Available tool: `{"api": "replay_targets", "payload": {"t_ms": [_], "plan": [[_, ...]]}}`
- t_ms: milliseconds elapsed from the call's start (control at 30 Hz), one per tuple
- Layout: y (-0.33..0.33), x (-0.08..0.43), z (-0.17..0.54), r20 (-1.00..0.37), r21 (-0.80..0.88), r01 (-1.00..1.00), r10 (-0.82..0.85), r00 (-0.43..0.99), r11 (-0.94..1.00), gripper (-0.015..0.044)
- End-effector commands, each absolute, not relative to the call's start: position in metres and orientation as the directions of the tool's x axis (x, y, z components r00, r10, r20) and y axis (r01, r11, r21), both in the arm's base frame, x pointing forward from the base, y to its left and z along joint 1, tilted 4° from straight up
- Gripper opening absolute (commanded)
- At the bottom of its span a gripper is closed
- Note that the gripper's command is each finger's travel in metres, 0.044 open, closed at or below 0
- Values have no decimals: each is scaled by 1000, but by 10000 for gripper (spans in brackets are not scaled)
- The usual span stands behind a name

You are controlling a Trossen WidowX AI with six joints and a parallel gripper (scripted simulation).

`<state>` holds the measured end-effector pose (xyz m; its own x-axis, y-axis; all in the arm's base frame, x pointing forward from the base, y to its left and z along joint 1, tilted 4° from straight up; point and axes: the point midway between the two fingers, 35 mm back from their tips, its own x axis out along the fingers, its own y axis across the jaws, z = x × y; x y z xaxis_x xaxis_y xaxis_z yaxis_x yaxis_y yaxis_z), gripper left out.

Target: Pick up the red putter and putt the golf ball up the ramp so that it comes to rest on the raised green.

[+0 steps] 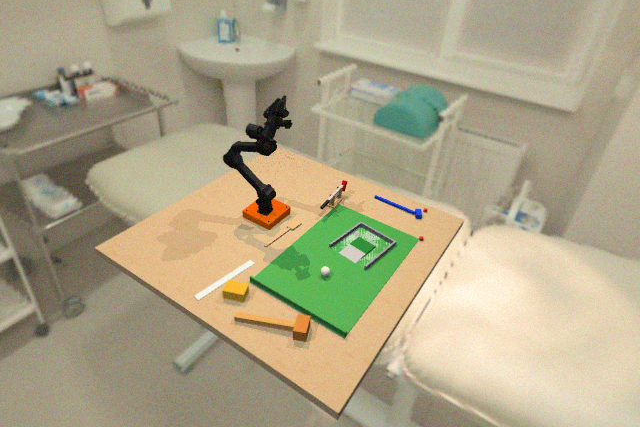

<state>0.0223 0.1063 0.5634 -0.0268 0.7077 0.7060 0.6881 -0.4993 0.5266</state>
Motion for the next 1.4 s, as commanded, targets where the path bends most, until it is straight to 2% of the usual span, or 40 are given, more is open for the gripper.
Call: {"api": "replay_targets", "payload": {"t_ms": [0,133,267,367,467,600,767,900,1033,1200,1367], "plan": [[106,24,564,707,521,694,707,-24,-498,426],[105,54,566,729,374,811,683,43,-450,440],[111,117,560,722,47,941,663,199,-334,440],[120,166,546,670,-223,942,663,335,-250,440],[130,212,522,581,-481,859,670,461,-174,440],[148,265,479,413,-765,637,686,600,-97,440],[172,308,413,163,-963,268,708,687,-39,440],[190,327,352,-67,-997,-71,714,697,-24,440],[201,335,295,-287,-930,-365,692,663,-36,440],[206,329,214,-593,-702,-709,601,536,-60,440],[197,301,142,-843,-369,-928,435,315,-44,440]]}}
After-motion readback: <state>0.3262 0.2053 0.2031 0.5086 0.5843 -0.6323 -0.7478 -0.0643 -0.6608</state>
